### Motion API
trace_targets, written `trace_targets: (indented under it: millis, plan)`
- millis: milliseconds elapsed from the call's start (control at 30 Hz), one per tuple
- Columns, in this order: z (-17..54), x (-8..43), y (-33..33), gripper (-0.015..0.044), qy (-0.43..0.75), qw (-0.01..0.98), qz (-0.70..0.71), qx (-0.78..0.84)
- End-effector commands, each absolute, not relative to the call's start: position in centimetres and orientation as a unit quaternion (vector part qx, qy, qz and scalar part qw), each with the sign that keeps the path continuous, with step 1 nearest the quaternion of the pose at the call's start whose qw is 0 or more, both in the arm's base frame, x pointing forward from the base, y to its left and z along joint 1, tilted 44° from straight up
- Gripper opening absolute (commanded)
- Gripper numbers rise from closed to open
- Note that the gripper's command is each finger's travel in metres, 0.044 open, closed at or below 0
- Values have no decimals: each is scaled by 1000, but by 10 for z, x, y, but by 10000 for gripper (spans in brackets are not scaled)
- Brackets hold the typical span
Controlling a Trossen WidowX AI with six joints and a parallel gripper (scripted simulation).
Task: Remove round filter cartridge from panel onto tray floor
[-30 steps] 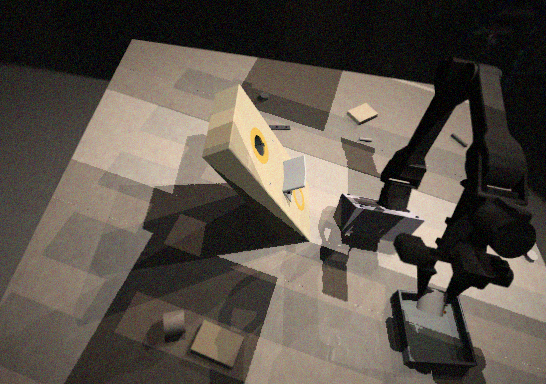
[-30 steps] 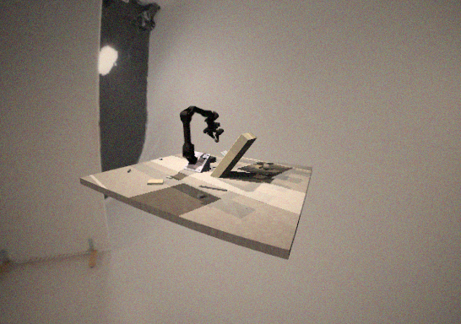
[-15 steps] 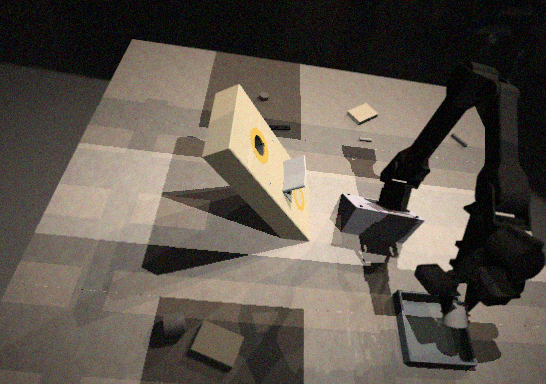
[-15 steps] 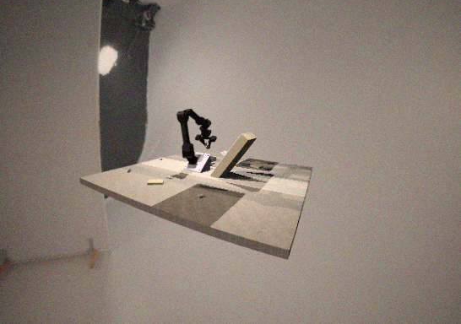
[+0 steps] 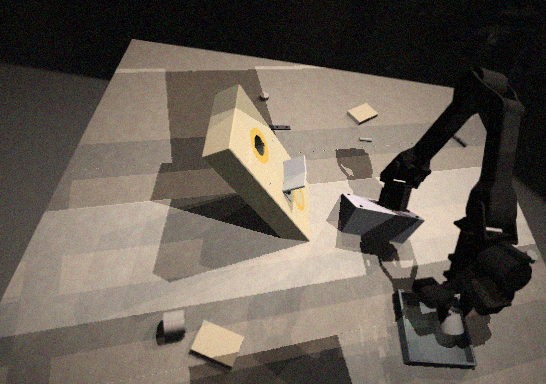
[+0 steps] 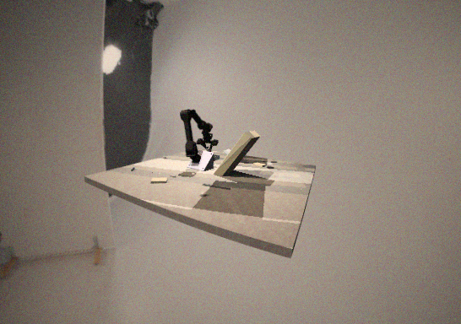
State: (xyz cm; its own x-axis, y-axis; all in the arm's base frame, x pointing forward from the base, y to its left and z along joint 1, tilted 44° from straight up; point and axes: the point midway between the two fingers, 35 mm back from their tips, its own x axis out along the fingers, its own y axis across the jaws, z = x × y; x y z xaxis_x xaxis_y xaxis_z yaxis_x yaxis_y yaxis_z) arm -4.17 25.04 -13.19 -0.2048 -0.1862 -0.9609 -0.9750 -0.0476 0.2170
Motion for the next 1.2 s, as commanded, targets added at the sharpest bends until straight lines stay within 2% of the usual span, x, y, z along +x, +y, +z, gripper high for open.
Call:
trace_targets:
  millis: [0,267,833,1167]
  plan:
    - [-147,-45,235,0,580,378,517,-503]
    - [-163,-48,217,0,580,377,517,-503]
    - [-160,-47,218,440,581,375,515,-507]
    - [-108,-37,264,440,580,375,515,-507]
